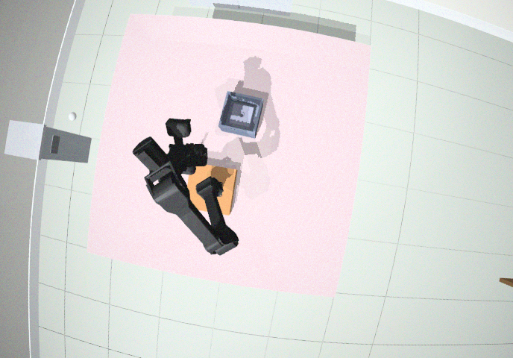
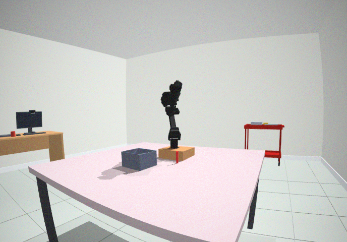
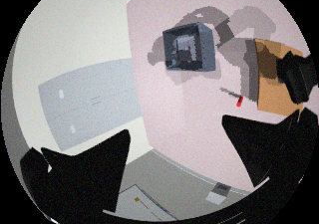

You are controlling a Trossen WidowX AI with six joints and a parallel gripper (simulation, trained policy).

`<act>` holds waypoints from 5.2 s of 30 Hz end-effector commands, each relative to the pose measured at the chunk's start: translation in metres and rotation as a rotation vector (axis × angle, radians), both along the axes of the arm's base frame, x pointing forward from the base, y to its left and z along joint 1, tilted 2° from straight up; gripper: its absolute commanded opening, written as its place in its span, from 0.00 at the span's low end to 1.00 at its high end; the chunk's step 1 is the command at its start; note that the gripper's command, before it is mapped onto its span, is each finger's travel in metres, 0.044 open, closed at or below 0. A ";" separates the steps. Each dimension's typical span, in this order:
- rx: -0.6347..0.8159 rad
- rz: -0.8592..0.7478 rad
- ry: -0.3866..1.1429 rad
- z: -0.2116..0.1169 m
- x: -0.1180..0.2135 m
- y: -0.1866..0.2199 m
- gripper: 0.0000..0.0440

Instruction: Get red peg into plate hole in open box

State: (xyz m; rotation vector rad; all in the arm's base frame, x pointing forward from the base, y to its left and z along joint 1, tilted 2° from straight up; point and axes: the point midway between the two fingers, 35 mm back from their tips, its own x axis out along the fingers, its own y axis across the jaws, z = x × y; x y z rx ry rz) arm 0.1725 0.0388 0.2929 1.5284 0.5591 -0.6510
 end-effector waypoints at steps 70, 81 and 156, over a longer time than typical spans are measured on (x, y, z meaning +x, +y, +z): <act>-0.323 0.552 0.789 -0.286 0.024 0.053 0.00; -0.451 0.603 0.730 -0.248 0.044 0.036 0.00; -0.442 0.478 0.732 -0.244 0.193 -0.158 0.82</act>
